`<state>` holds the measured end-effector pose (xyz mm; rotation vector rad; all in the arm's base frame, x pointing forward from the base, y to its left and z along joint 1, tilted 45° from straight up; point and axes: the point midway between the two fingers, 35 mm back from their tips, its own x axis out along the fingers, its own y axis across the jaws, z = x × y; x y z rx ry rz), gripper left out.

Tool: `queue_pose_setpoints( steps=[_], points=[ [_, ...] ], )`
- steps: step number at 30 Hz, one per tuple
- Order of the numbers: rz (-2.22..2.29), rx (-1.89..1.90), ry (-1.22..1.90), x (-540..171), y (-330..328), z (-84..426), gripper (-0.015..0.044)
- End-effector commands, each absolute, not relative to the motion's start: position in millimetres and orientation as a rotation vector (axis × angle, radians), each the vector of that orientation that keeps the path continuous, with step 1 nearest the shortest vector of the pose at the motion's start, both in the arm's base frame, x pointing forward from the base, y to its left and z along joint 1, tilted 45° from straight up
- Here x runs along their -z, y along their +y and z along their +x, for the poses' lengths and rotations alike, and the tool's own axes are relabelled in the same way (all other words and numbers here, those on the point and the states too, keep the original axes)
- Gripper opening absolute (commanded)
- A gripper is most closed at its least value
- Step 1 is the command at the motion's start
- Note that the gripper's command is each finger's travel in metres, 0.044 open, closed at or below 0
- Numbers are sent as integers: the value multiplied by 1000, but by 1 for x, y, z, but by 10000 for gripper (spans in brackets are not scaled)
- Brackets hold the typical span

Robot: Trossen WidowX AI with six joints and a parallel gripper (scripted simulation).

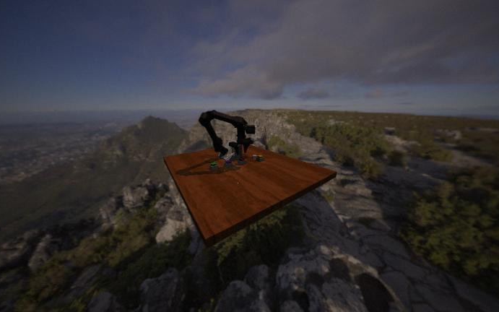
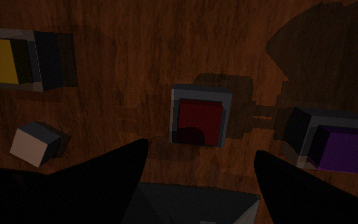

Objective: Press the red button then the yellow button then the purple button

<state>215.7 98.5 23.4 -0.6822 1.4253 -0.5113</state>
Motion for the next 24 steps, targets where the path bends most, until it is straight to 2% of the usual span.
queue_pose_setpoints(
  steps=[1,6,24],
  points=[
    [-686,505,1416,-15,91,217,137],
    [-686,505,1416,-15,91,217,20],
    [-686,505,1415,-5,81,219,20]
  ],
)
